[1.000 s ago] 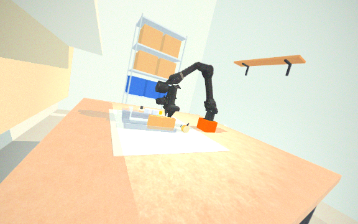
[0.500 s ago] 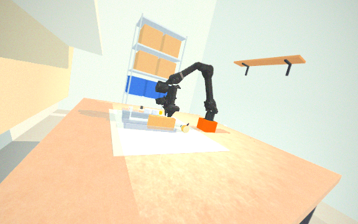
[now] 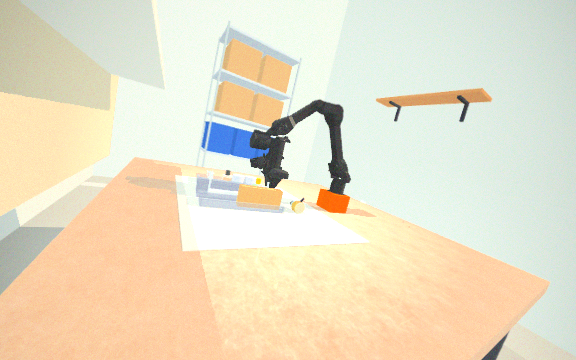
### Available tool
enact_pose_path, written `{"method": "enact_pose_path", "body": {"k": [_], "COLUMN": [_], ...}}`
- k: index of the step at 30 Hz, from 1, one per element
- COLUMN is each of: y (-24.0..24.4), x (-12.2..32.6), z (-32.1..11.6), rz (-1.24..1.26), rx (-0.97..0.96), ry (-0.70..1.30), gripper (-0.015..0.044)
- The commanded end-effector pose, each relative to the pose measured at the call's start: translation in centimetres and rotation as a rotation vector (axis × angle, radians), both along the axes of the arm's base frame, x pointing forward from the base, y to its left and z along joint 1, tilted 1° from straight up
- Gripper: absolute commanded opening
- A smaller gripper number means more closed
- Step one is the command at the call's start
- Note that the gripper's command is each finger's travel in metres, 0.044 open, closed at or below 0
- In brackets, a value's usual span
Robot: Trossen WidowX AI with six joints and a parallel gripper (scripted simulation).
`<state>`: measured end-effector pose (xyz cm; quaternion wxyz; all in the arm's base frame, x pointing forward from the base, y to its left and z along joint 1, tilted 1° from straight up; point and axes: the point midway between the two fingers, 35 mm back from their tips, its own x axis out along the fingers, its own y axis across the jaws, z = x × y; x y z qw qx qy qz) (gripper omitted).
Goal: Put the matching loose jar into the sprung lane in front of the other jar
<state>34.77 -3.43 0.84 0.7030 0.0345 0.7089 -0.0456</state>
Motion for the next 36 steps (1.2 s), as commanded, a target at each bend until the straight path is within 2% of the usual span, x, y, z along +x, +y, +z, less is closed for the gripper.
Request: {"method": "enact_pose_path", "body": {"k": [1, 36], "y": [-0.05, -0.09], "x": [0.82, 1.11], "z": [0.3, -0.1], "rz": [0.0, 0.0], "rx": [0.0, 0.0], "ry": [-0.029, -0.029], "gripper": [0.0, 0.0]}}
